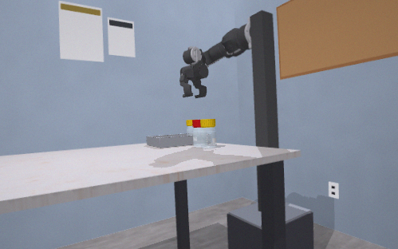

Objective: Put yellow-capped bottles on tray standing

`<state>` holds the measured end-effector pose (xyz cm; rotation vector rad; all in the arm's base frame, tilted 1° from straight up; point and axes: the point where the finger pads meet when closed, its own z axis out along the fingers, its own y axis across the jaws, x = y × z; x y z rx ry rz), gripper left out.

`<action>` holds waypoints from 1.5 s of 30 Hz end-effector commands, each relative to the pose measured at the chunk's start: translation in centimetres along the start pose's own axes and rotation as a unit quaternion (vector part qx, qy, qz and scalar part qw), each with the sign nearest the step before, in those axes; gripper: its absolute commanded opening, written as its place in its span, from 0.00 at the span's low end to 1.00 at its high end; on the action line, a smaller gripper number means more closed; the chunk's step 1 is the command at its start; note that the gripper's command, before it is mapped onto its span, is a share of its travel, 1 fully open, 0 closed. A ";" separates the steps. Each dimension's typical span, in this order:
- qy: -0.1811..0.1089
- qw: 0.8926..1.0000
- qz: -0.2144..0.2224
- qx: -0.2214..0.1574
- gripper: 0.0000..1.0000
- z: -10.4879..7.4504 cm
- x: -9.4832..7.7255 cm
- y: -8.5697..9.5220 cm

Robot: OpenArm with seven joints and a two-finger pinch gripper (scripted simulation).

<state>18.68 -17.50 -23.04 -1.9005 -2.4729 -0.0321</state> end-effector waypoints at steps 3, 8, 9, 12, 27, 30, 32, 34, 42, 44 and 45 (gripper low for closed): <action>-0.007 1.000 0.003 0.003 0.42 -0.1 0.2 0.0; -0.007 1.000 0.003 0.003 0.42 -0.1 0.2 0.0; -0.005 1.000 0.001 0.001 0.42 0.6 0.3 0.0; -0.006 1.000 0.001 0.002 0.42 2.5 0.2 0.0; -0.006 1.000 0.004 0.007 0.42 6.7 0.1 -0.2; -0.006 1.000 0.003 0.005 0.42 7.2 0.1 -0.2; -0.007 1.000 0.003 0.004 0.42 7.6 0.1 -0.1; -0.007 1.000 0.003 0.003 0.42 8.0 0.1 -0.1; -0.007 1.000 0.003 0.003 0.42 8.1 0.1 0.0; -0.007 1.000 0.004 0.005 0.42 8.6 0.0 -0.1; -0.007 1.000 0.004 0.005 0.42 8.9 0.0 -0.1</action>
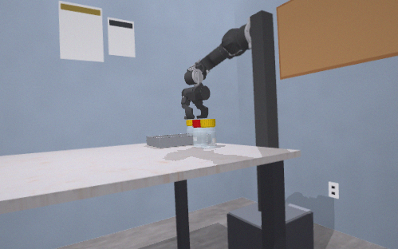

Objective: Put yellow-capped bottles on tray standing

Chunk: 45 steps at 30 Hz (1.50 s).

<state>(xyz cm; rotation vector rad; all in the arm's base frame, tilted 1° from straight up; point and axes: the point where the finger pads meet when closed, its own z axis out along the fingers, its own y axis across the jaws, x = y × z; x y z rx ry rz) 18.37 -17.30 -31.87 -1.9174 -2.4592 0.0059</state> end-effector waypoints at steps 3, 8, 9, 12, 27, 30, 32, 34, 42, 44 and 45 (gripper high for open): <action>0.000 1.000 -0.004 -0.006 0.42 0.8 0.0 0.2; 0.000 1.000 -0.004 -0.007 0.42 1.8 0.0 0.2; 0.000 1.000 -0.004 -0.007 0.42 1.8 0.0 0.2; 0.000 1.000 -0.004 -0.007 0.42 1.8 0.0 0.2; 0.001 1.000 -0.005 -0.009 0.42 2.3 0.0 0.3; 0.001 1.000 -0.005 -0.009 0.42 2.3 0.0 0.3; 0.000 1.000 -0.004 -0.007 0.00 2.2 0.0 0.3; 0.000 1.000 -0.004 -0.007 0.00 2.2 0.0 0.3; 0.000 1.000 -0.004 -0.007 0.00 2.2 0.0 0.3; 0.000 1.000 -0.004 -0.007 0.00 2.2 0.0 0.3; 0.000 1.000 -0.004 -0.007 0.00 2.2 0.0 0.3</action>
